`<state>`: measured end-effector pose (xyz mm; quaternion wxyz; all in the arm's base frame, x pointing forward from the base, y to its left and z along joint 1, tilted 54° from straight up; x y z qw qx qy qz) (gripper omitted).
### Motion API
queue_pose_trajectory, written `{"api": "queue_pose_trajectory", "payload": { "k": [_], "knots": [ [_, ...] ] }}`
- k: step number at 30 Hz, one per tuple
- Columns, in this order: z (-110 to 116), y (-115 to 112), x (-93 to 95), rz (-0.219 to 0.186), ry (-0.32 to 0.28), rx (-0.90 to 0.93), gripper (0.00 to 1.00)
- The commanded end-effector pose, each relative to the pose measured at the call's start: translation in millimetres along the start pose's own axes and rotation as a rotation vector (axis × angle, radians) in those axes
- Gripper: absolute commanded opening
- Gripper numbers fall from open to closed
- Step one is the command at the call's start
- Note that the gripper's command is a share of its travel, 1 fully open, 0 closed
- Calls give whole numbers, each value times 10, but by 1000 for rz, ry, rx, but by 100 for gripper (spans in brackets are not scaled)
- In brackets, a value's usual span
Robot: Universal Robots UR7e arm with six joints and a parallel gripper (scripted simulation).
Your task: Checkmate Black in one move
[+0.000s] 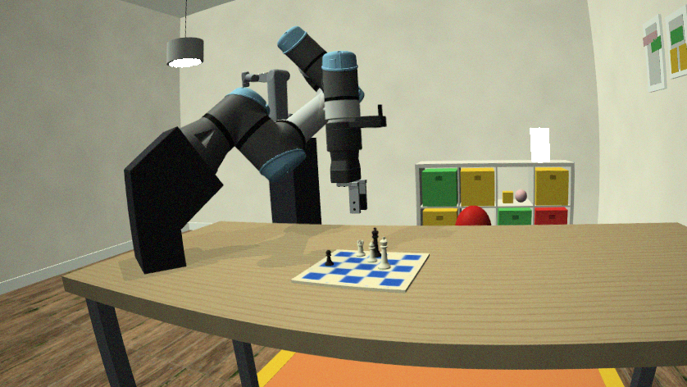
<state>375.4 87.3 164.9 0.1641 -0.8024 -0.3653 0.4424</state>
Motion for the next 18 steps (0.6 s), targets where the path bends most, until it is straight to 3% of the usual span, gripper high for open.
{"api": "queue_pose_trajectory", "payload": {
  "k": [1, 2, 3, 18],
  "knots": [
    [-1, 0, -21, 0, 0, 0, 73],
    [-1, 0, -21, 0, 0, 0, 73],
    [-1, 0, -21, 0, 0, 0, 100],
    [-1, 0, -21, 0, 0, 0, 100]
  ]
}}
Point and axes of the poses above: the point where the finger pads meet when closed, its own x axis out along the fingers, its own y axis across the jaws, z = x × y, the point moved 3 cm from there along -x, back along the fingers, and after that the axes turned 13 degrees about -x, right-handed, at the moved point
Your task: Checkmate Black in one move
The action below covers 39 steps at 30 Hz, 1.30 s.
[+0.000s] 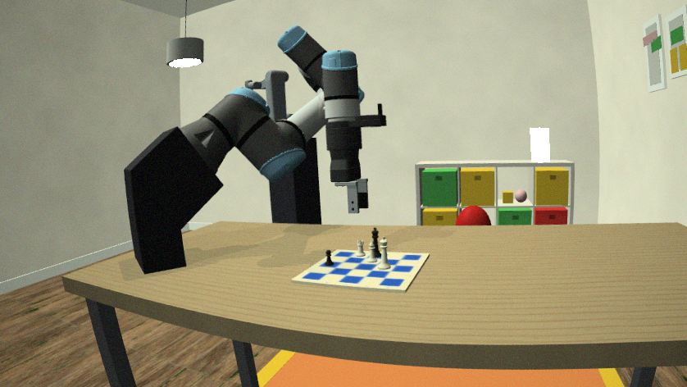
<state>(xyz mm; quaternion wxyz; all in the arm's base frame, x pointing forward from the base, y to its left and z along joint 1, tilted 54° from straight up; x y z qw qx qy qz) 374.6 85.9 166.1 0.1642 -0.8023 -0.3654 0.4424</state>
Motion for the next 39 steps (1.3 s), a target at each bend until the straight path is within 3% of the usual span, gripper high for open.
{"api": "queue_pose_trajectory", "payload": {
  "k": [1, 14, 22, 34, 39],
  "knots": [
    [-2, 1, -2, 0, 0, 0, 100],
    [-2, 1, -57, 0, 0, 0, 100],
    [-2, 1, -222, 0, 0, 0, 100],
    [-2, 1, -682, 0, 0, 0, 100],
    [-2, 1, -743, 0, 0, 0, 100]
  ]
}}
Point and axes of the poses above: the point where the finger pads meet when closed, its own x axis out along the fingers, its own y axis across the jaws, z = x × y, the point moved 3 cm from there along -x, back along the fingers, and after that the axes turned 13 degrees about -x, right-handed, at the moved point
